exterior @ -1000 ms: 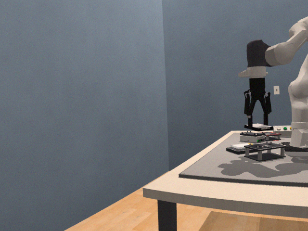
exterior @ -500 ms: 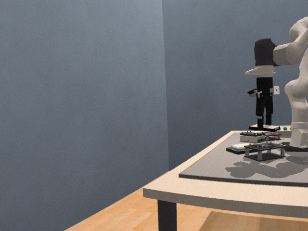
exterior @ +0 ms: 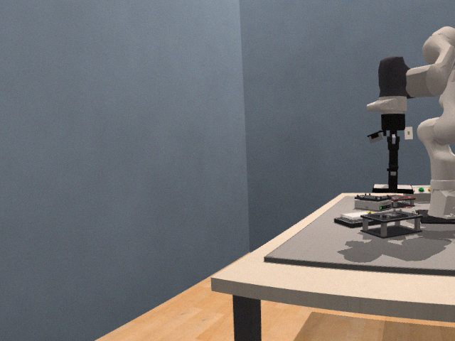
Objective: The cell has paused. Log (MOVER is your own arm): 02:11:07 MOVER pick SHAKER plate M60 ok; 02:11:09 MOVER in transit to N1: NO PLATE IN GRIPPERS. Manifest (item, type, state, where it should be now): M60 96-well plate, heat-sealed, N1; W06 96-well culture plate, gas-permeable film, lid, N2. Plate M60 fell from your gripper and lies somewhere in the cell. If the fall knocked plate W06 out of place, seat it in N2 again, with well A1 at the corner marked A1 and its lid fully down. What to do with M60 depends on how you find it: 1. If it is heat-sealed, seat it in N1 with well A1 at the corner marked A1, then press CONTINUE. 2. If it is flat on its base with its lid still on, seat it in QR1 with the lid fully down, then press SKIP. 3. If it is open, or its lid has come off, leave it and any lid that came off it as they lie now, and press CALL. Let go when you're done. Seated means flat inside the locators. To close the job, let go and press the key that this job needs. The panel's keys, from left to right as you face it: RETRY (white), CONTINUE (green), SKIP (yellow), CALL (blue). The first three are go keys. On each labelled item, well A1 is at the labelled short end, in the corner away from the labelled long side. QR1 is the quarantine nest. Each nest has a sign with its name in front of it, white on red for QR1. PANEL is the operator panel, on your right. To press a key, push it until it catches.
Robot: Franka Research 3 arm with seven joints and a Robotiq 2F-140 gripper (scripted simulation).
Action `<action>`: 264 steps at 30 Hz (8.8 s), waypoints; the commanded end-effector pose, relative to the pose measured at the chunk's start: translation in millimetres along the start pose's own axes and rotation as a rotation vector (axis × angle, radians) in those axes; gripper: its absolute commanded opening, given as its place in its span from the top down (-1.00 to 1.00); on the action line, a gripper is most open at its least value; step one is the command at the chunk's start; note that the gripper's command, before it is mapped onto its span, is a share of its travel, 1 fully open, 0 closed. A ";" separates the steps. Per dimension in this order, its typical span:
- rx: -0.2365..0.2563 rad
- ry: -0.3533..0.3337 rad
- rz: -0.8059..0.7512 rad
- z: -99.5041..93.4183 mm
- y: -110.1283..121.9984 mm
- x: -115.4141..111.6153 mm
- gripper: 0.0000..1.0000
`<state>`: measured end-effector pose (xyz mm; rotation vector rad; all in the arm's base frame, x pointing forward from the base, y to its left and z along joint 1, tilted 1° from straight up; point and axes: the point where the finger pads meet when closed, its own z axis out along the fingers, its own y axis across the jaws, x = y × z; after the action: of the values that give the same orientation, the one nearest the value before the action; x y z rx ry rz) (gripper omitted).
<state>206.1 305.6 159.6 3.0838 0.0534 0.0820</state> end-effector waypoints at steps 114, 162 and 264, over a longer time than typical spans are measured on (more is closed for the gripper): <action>0.069 -0.019 -0.692 59.4 -3.0 1.8 0.80; 0.069 -0.019 -0.692 59.6 -3.0 1.8 0.80; 0.069 -0.019 -0.692 77.6 -4.0 1.1 0.80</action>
<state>211.1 305.9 83.2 2.9366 1.1095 0.0169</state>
